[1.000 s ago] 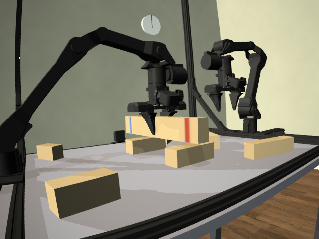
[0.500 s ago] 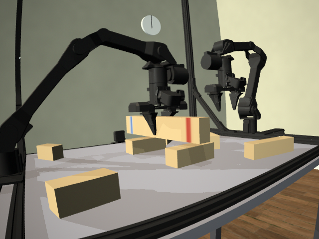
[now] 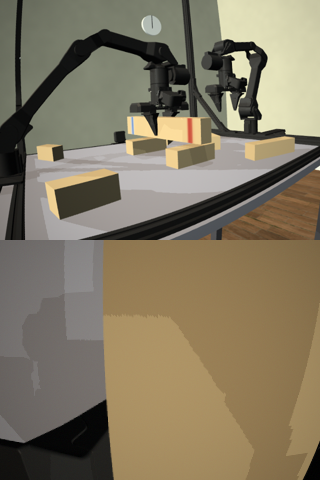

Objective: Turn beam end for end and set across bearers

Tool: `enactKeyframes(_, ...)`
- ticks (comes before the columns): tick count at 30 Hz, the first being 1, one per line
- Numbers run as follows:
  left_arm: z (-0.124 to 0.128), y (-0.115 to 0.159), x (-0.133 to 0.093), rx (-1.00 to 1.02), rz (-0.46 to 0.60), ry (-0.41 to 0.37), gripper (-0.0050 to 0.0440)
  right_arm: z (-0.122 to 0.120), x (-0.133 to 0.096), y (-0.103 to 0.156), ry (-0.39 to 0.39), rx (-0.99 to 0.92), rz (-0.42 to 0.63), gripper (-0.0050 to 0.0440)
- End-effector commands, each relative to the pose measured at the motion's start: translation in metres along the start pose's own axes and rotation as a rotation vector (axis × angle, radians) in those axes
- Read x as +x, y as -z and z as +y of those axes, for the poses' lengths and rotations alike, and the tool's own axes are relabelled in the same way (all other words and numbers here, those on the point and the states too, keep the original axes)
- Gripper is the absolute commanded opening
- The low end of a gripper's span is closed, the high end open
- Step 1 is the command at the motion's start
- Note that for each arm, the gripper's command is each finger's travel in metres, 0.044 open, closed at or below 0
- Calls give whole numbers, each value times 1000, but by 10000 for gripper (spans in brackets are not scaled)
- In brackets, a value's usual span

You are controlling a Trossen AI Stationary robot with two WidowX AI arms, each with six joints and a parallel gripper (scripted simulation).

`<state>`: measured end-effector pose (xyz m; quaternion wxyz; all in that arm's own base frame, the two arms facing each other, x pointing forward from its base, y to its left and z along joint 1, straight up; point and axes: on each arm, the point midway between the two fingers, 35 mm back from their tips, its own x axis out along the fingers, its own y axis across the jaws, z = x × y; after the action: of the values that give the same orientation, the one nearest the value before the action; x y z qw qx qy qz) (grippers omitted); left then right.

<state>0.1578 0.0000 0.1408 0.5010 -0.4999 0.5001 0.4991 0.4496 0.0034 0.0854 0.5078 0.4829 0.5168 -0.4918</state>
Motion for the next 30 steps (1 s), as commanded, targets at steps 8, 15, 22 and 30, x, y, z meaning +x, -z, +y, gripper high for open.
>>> enactKeyframes(8,0,0,0,-2,0,-2,440,8,3,0,-18,3,-1,0)
enactKeyframes(15,0,0,0,-2,0,-2,440,11,10,0,-18,3,-1,0)
enactKeyframes(22,0,0,0,-2,0,-2,440,12,13,0,-18,3,-1,120)
enactKeyframes(30,0,0,0,-2,0,-2,440,12,13,0,-18,3,-1,264)
